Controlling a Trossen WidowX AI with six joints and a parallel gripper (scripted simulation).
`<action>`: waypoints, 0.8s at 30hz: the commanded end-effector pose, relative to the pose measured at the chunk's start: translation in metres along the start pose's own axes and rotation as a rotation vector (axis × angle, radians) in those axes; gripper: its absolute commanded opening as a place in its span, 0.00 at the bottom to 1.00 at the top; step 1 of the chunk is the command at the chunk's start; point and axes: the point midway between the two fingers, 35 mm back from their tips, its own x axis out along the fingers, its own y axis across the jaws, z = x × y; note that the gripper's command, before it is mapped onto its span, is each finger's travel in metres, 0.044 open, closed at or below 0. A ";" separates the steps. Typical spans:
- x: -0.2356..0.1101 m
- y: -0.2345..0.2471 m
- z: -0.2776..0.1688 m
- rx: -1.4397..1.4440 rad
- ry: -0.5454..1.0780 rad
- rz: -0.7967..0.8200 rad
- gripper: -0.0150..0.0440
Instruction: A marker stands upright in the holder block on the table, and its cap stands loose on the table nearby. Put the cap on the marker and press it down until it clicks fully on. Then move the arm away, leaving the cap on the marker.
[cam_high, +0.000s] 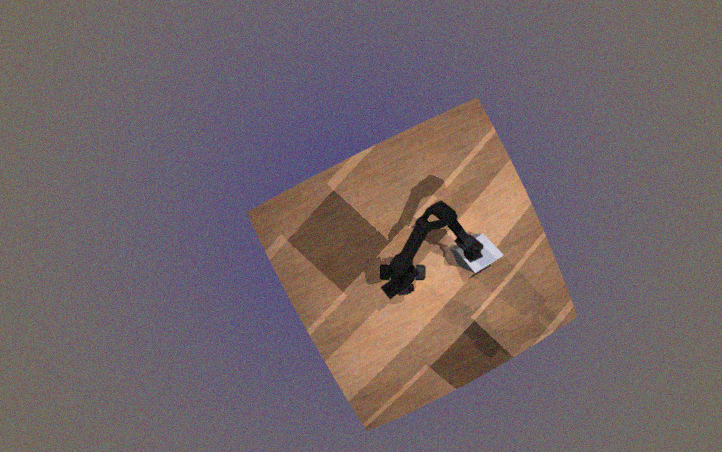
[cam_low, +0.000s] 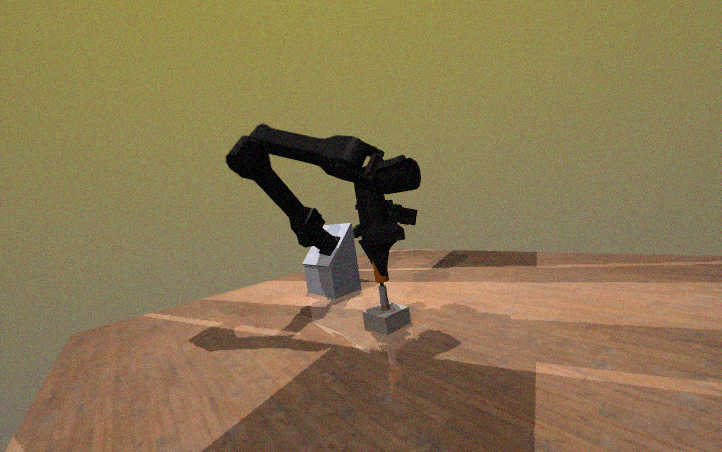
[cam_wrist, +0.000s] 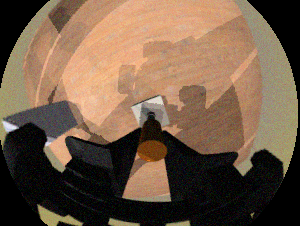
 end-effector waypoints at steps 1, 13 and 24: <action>0.007 0.000 0.000 -0.008 0.004 -0.001 0.25; 0.026 0.000 0.000 -0.008 0.004 -0.001 0.25; 0.044 0.001 -0.002 -0.008 0.007 -0.002 0.25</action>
